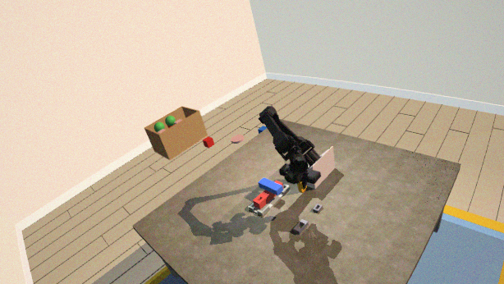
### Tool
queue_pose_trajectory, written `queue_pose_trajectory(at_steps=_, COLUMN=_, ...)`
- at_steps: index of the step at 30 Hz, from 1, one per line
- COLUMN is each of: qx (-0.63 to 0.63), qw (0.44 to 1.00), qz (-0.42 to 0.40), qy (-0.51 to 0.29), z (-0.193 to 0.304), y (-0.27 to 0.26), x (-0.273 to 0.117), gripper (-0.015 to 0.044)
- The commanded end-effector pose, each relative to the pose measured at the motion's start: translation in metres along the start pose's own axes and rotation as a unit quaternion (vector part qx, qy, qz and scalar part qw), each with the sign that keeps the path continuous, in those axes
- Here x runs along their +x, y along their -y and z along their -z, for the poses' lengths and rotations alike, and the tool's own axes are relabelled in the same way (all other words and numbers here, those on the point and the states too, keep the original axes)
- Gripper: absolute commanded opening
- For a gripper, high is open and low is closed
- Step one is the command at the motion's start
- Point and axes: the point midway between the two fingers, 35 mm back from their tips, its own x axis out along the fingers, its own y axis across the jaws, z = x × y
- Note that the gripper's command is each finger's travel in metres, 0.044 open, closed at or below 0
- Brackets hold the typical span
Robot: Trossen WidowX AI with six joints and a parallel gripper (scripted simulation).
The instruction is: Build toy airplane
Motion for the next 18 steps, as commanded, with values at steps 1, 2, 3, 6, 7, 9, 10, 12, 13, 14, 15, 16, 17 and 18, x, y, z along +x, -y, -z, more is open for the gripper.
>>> queue_pose_trajectory(at_steps=1, qx=0.002, qw=1.000, qz=-0.004, qy=0.005, z=-0.007, y=0.008, x=-0.002, gripper=0.0000)
queue_pose_trajectory(at_steps=2, qx=0.002, qw=1.000, qz=-0.005, qy=0.006, z=-0.009, y=0.010, x=-0.001, gripper=0.0000)
queue_pose_trajectory(at_steps=3, qx=0.002, qw=1.000, qz=-0.005, qy=0.006, z=-0.011, y=0.012, x=-0.001, gripper=0.0000)
queue_pose_trajectory(at_steps=6, qx=0.002, qw=1.000, qz=-0.007, qy=0.006, z=-0.015, y=0.018, x=-0.001, gripper=0.0000)
queue_pose_trajectory(at_steps=7, qx=0.003, qw=1.000, qz=-0.008, qy=0.007, z=-0.017, y=0.020, x=0.000, gripper=0.0000)
queue_pose_trajectory(at_steps=9, qx=0.003, qw=1.000, qz=-0.009, qy=0.007, z=-0.020, y=0.024, x=0.000, gripper=0.0000)
queue_pose_trajectory(at_steps=10, qx=0.003, qw=1.000, qz=-0.009, qy=0.007, z=-0.021, y=0.026, x=0.000, gripper=0.0000)
queue_pose_trajectory(at_steps=12, qx=0.004, qw=1.000, qz=-0.010, qy=0.008, z=-0.024, y=0.031, x=0.001, gripper=0.0000)
queue_pose_trajectory(at_steps=13, qx=0.004, qw=1.000, qz=-0.010, qy=0.008, z=-0.026, y=0.033, x=0.001, gripper=0.0000)
queue_pose_trajectory(at_steps=14, qx=0.004, qw=1.000, qz=-0.011, qy=0.008, z=-0.027, y=0.035, x=0.001, gripper=0.0000)
queue_pose_trajectory(at_steps=15, qx=0.005, qw=1.000, qz=-0.011, qy=0.009, z=-0.029, y=0.038, x=0.002, gripper=0.0000)
queue_pose_trajectory(at_steps=16, qx=0.005, qw=1.000, qz=-0.011, qy=0.009, z=-0.030, y=0.040, x=0.002, gripper=0.0000)
queue_pose_trajectory(at_steps=17, qx=0.006, qw=1.000, qz=-0.011, qy=0.009, z=-0.032, y=0.043, x=0.002, gripper=0.0000)
queue_pose_trajectory(at_steps=18, qx=0.006, qw=1.000, qz=-0.011, qy=0.010, z=-0.033, y=0.045, x=0.003, gripper=0.0000)
